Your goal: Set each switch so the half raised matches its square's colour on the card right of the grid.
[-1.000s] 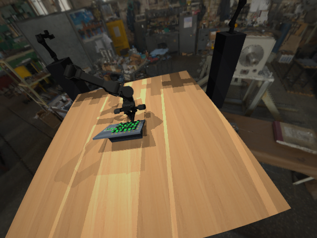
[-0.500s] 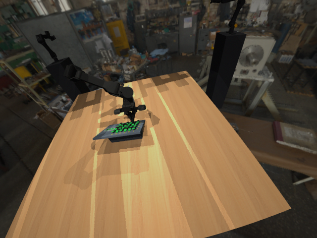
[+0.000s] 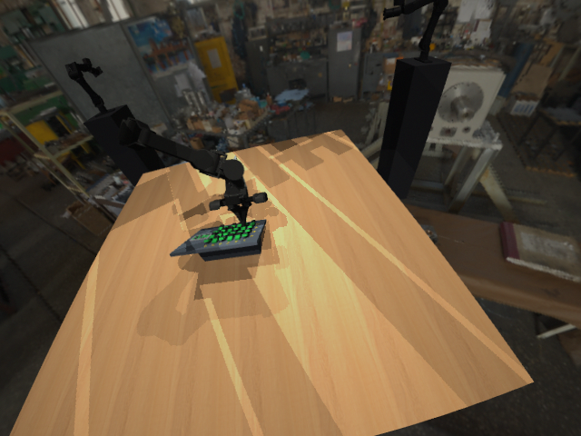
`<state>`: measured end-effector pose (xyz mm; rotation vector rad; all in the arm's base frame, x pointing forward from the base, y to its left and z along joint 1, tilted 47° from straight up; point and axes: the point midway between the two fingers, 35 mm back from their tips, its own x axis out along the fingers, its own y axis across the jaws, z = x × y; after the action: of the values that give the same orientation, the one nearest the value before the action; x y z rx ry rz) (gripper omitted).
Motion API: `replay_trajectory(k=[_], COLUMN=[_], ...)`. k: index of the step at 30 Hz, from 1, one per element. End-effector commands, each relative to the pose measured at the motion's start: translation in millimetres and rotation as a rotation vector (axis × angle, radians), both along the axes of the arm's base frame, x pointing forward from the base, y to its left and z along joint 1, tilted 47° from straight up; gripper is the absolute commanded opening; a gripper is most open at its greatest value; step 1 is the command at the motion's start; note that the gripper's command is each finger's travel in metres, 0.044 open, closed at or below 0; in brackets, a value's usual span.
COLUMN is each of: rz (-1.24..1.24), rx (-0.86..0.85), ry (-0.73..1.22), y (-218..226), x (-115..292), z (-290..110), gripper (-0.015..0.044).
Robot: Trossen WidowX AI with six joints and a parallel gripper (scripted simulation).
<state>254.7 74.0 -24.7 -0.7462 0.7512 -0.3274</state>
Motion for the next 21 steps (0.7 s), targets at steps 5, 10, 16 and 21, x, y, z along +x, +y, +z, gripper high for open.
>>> replay_trajectory(k=[5, 10, 16, 21], rz=[0.002, -0.003, -0.017, -0.017], rx=[-0.003, 0.010, 0.000, -0.001], ry=[0.007, 0.018, 0.029, 0.028], y=[-1.1, 13.0, 34.2, 34.6], x=[0.0, -11.8, -42.6, -43.5], z=[-2.1, 4.7, 30.2, 31.3], gripper=[0.0000, 0.0000, 0.0000, 0.0000])
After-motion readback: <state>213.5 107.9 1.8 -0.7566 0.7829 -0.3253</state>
